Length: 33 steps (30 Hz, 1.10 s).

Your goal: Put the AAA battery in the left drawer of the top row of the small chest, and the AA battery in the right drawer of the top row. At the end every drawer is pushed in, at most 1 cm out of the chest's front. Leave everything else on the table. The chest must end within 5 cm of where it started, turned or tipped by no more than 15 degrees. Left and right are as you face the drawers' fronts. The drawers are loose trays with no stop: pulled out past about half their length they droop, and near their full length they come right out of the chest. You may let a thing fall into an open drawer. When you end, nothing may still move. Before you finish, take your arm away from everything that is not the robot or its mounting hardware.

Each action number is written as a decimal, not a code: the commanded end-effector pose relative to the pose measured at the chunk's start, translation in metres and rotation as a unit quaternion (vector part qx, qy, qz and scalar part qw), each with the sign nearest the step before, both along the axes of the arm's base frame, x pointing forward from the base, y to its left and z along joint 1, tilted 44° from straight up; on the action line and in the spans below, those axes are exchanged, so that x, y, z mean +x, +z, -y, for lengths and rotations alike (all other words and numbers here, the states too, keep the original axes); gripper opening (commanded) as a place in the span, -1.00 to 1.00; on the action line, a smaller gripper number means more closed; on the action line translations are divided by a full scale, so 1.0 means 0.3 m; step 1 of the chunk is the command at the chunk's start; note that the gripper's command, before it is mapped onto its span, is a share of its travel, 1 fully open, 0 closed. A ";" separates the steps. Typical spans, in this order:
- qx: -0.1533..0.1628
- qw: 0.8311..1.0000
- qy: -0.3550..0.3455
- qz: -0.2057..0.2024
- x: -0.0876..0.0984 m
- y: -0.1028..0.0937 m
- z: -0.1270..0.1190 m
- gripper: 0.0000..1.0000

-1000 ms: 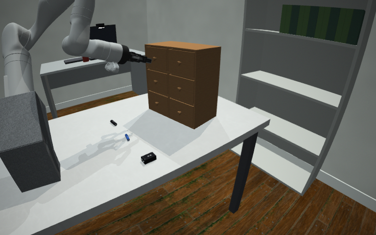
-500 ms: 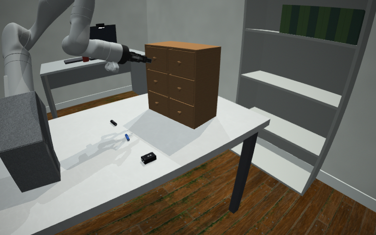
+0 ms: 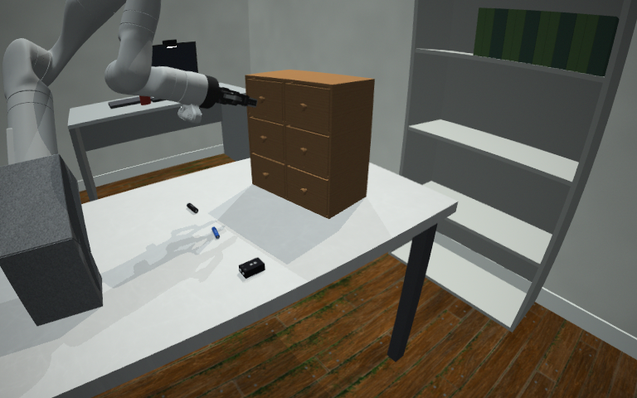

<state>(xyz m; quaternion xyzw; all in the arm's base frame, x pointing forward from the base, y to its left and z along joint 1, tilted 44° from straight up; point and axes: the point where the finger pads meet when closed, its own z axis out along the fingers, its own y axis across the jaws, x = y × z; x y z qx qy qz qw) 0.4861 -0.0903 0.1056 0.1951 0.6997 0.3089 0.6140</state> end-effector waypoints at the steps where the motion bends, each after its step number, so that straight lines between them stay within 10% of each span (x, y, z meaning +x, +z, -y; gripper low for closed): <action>1: 0.000 1.000 -0.001 0.000 0.000 0.002 0.002 -0.34; 33: 0.000 1.000 -0.001 0.000 0.078 0.018 0.006 -0.34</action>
